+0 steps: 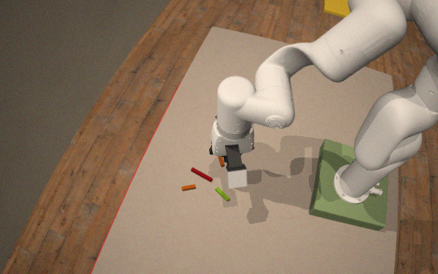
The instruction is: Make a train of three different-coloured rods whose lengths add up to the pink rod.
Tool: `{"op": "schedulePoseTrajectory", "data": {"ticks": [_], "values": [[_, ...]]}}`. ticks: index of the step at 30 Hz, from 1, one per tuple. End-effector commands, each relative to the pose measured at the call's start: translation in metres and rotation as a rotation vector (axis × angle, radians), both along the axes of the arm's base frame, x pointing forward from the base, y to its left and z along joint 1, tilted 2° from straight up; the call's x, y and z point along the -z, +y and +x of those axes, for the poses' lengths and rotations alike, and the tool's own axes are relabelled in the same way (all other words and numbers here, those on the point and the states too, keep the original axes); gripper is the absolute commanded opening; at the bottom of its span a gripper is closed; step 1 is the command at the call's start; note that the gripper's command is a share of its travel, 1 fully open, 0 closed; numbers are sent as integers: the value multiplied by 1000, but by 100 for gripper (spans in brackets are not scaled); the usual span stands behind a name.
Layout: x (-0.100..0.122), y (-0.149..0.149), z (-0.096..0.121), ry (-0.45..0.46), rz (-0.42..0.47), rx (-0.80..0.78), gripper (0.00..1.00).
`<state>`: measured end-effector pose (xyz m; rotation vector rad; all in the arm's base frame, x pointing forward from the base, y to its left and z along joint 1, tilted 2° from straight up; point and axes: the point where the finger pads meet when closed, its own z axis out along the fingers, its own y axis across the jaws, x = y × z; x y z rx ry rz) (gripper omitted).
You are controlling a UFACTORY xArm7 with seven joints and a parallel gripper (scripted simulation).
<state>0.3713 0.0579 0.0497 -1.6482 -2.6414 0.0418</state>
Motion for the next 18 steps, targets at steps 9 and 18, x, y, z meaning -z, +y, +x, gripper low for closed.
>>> {"op": "schedulePoseTrajectory", "data": {"ticks": [9, 18], "values": [[-10, -2, -1, -6, 28, -3, 4], [-18, -13, 24, -10, 58, -236, 4]]}}
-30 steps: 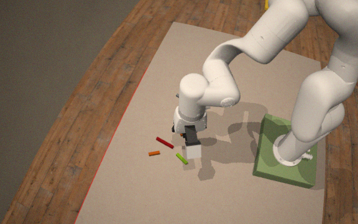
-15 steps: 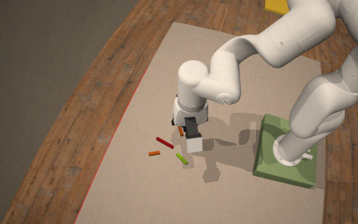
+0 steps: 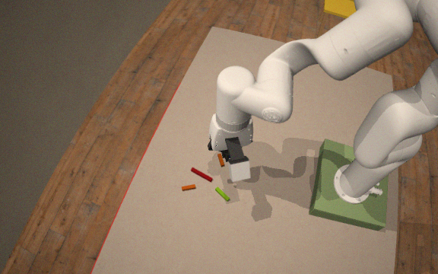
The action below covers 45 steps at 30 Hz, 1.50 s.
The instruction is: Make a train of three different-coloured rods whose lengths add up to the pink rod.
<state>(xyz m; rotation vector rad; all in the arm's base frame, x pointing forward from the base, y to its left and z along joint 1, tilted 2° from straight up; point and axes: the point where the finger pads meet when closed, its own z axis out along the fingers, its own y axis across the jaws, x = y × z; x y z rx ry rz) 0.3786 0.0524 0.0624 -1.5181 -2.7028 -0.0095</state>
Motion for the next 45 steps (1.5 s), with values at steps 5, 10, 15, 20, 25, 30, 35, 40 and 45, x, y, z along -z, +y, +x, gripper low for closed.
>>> {"op": "schedulePoseTrajectory", "data": {"ticks": [5, 10, 15, 20, 25, 30, 35, 40, 45], "values": [[-8, -17, 31, -13, 33, -278, 4], [-10, -32, 47, -21, 42, -421, 4], [-10, -50, 61, -28, 45, -563, 4], [-8, -69, 74, -33, 45, -691, 4], [-3, -94, 87, -34, 40, -832, 4], [2, -116, 96, -30, 34, -944, 4], [8, -134, 101, -25, 28, -1027, 4], [8, -134, 101, -25, 28, -1029, 4], [8, -134, 101, -25, 28, -1029, 4]]}}
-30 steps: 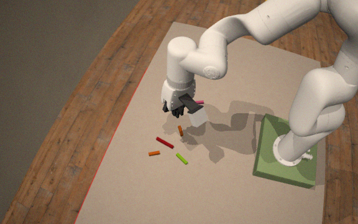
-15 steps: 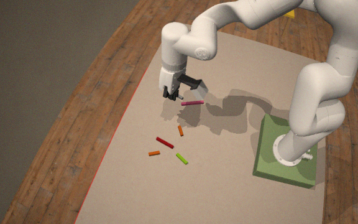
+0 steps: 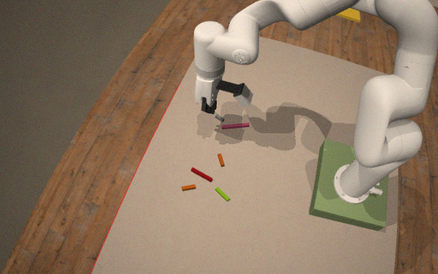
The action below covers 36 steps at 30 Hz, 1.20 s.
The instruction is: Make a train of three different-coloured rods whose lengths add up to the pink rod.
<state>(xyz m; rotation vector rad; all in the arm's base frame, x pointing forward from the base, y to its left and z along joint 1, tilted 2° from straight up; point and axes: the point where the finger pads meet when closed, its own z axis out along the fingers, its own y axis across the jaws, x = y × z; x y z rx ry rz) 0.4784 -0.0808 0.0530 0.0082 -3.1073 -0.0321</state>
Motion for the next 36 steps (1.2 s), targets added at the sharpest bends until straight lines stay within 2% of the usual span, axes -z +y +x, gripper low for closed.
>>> {"op": "schedulePoseTrajectory", "data": {"ticks": [1, 12, 18, 20, 30, 36], "values": [[-1, -1, 2, -2, -1, -1, 4], [8, -1, 1, -2, -1, -1, 4], [29, 0, 1, -2, -1, -1, 4], [29, 0, 1, -2, -1, -1, 4], [71, 0, 0, -2, -1, -1, 4], [83, 1, -1, -2, -1, -1, 4]]}}
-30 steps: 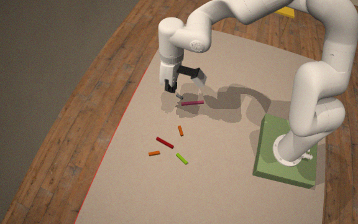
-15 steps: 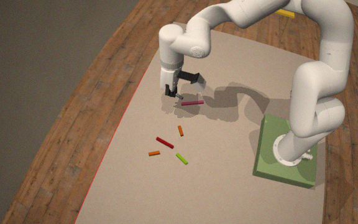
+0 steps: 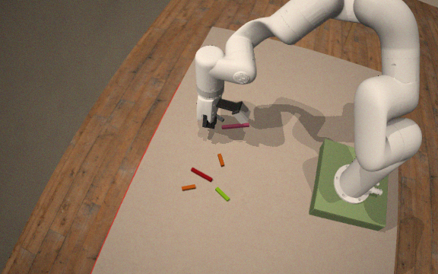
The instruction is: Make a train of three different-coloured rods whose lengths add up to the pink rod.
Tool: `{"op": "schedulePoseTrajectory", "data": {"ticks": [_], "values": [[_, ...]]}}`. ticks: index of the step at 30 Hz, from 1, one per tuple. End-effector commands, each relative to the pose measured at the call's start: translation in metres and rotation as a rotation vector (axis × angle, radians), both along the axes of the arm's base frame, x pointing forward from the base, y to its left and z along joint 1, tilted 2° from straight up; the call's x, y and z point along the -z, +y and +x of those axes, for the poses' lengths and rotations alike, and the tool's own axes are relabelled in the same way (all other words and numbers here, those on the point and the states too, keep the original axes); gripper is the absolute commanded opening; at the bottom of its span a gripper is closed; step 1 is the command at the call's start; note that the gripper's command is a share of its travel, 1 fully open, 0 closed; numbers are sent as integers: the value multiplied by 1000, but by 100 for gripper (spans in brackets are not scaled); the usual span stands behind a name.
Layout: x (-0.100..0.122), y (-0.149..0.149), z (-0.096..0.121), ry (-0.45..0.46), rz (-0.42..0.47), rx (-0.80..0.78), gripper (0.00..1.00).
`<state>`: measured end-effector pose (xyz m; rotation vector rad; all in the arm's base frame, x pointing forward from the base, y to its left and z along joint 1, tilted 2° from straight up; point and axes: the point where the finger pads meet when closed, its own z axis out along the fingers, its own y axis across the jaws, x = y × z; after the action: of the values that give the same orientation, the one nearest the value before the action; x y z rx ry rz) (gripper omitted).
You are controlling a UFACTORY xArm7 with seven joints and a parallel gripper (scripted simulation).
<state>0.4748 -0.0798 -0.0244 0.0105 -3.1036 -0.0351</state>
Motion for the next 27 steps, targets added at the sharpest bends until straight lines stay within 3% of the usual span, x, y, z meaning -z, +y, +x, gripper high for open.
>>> {"op": "schedulePoseTrajectory", "data": {"ticks": [1, 27], "values": [[6, 0, 3, -6, -3, 1, 4], [9, 0, 3, -6, -3, 1, 4]]}}
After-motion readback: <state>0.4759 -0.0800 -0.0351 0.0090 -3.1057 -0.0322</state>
